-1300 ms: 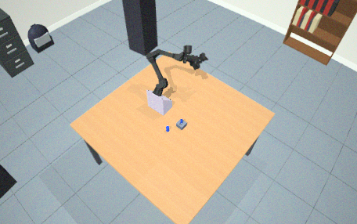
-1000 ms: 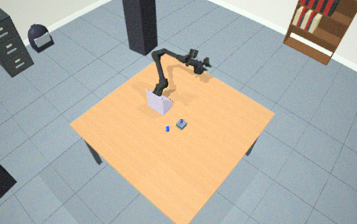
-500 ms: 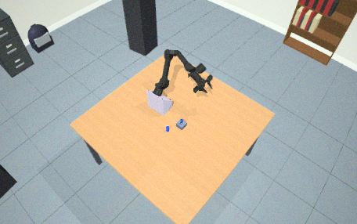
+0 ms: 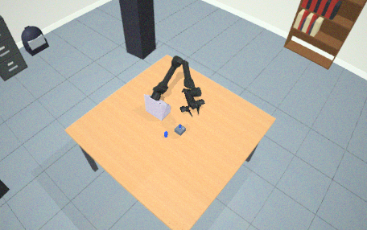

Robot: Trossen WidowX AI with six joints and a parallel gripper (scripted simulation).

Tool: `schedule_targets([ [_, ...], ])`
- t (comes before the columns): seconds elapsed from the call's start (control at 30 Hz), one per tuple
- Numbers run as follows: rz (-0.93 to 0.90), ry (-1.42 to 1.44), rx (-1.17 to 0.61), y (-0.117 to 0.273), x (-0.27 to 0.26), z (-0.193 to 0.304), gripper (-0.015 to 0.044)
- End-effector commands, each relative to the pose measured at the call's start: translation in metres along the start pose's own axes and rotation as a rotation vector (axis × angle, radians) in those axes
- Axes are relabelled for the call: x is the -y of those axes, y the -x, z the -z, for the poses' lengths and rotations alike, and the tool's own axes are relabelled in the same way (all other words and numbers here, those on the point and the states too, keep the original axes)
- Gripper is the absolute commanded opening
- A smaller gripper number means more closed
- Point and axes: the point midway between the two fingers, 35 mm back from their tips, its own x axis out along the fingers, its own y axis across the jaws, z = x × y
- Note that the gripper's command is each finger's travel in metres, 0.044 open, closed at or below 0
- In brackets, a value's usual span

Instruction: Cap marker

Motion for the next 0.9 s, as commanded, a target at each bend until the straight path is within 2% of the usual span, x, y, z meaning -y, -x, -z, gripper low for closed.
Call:
schedule_targets([
  [0.0,0.135,0.177,-0.113,-0.019,0.071,-0.010,0.0238],
  [0.3,0.169,0.403,-0.369,-0.035,0.163,0.007,0.0238],
  [0.57,0.031,0.589,-0.602,-0.039,0.231,0.044,0.0238],
  [0.87,0.007,0.608,-0.624,-0.039,0.238,0.049,0.0238],
])
